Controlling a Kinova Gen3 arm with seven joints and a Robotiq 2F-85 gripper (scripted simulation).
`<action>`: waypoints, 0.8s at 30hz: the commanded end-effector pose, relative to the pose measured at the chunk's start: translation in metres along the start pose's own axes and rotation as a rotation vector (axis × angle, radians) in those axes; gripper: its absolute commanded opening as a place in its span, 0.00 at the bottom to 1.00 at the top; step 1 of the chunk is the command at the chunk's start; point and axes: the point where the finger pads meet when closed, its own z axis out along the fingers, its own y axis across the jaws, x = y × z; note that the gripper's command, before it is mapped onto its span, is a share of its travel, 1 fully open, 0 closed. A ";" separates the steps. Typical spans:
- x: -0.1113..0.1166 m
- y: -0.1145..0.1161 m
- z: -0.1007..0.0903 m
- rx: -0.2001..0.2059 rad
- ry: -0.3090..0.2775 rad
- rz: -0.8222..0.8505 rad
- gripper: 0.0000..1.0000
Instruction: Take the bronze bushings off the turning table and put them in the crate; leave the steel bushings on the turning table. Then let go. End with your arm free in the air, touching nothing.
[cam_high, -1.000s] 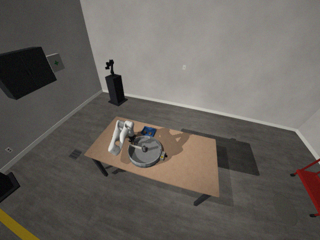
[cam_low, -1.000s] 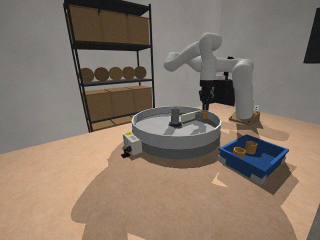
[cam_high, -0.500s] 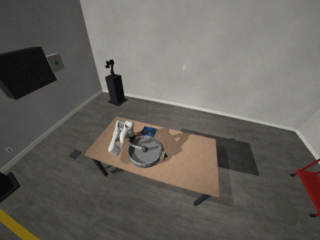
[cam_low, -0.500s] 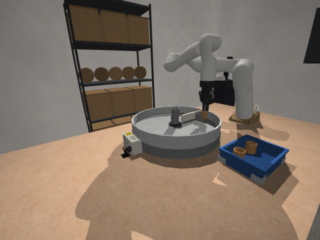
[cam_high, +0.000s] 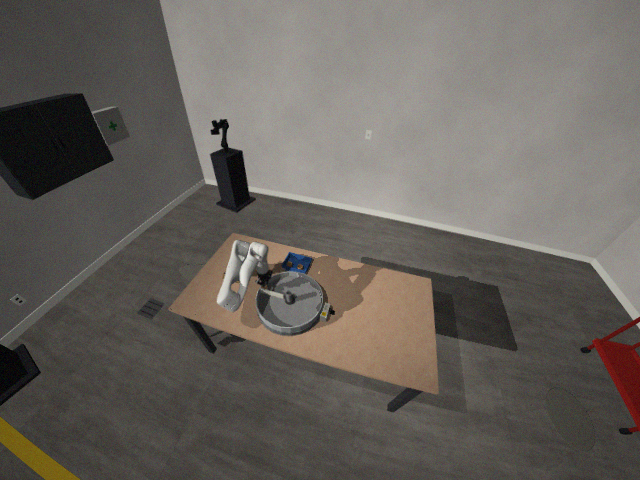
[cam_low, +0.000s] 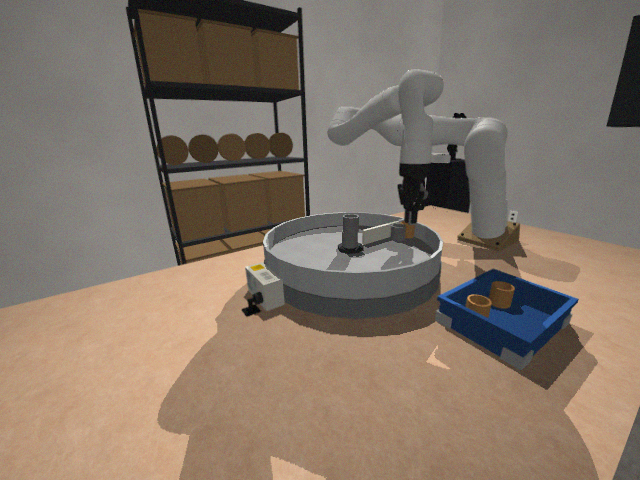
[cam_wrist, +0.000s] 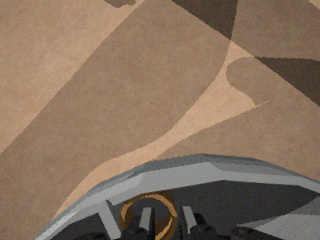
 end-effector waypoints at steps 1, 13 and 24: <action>0.000 0.000 0.000 0.000 0.000 0.000 0.18; 0.000 0.000 0.004 0.000 0.000 0.000 0.18; 0.000 0.000 0.004 0.000 0.000 0.000 0.18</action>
